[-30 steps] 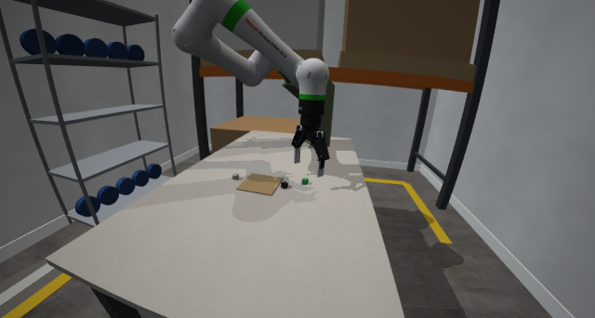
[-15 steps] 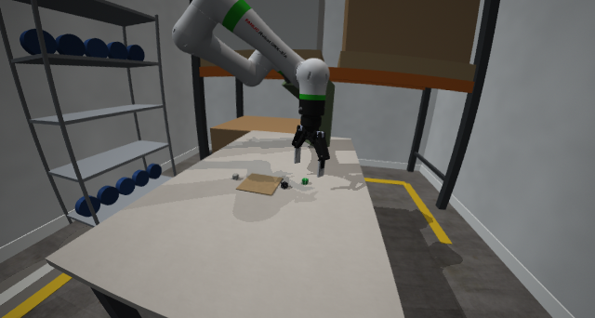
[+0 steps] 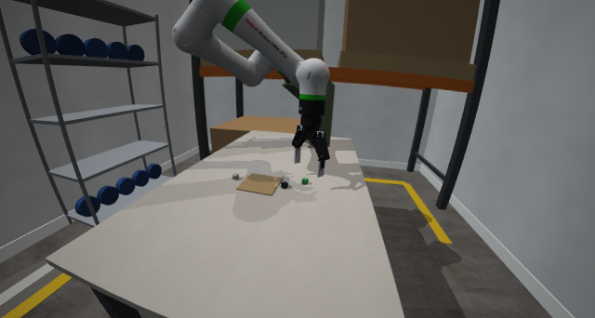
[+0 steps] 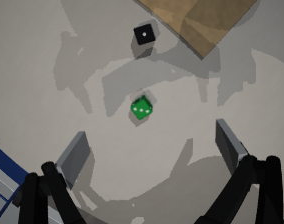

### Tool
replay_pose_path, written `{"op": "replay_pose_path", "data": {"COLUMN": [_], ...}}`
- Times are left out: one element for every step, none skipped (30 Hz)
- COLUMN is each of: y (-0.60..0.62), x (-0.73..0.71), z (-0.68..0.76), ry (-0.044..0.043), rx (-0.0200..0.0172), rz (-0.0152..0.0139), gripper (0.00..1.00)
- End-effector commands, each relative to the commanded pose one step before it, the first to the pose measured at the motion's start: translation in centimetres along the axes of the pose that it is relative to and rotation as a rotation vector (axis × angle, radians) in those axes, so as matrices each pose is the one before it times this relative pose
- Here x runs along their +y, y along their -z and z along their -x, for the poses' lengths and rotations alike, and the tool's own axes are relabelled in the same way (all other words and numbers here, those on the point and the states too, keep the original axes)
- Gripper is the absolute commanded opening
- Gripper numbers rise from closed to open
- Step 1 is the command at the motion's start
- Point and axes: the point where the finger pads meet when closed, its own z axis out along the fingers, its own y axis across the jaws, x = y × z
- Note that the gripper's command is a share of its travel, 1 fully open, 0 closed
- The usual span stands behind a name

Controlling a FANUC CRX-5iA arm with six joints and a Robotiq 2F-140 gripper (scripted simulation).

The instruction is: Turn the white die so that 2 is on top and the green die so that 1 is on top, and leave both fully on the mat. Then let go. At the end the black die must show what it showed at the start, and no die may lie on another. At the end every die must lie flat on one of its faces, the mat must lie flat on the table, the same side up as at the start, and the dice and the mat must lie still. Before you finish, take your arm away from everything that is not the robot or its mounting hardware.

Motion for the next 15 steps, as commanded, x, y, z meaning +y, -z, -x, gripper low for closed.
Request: {"op": "replay_pose_path", "data": {"y": [0.017, 0.0, 0.0, 0.0, 0.0, 0.007, 0.0, 0.0, 0.045, 0.111, 0.196, 0.291, 0.389, 0.482, 0.565], "x": [-0.016, 0.0, 0.0, 0.0, 0.0, 0.0, 0.0, 0.0, 0.0, 0.0, 0.0, 0.0, 0.001, 0.0, 0.0], "z": [0.012, 0.0, 0.0, 0.0, 0.0, 0.0, 0.0, 0.0, 0.0, 0.0, 0.0, 0.0, 0.0, 0.0, 0.0], "ry": [-0.00002, 0.0, 0.0, 0.0, 0.0, 0.0, 0.0, 0.0, 0.0, 0.0, 0.0, 0.0, 0.0, 0.0, 0.0], "rx": [-0.00017, 0.0, 0.0, 0.0, 0.0, 0.0, 0.0, 0.0, 0.0, 0.00001, 0.0, 0.0, -0.00001, 0.0, 0.00001], "rz": [-0.00029, 0.0, 0.0, 0.0, 0.0, 0.0, 0.0, 0.0, 0.0, 0.0, 0.0, 0.0, 0.0, 0.0, 0.0], "gripper": [1.0, 1.0, 1.0, 1.0, 1.0, 1.0, 1.0, 1.0, 1.0, 1.0, 1.0, 1.0, 1.0, 1.0, 1.0]}}
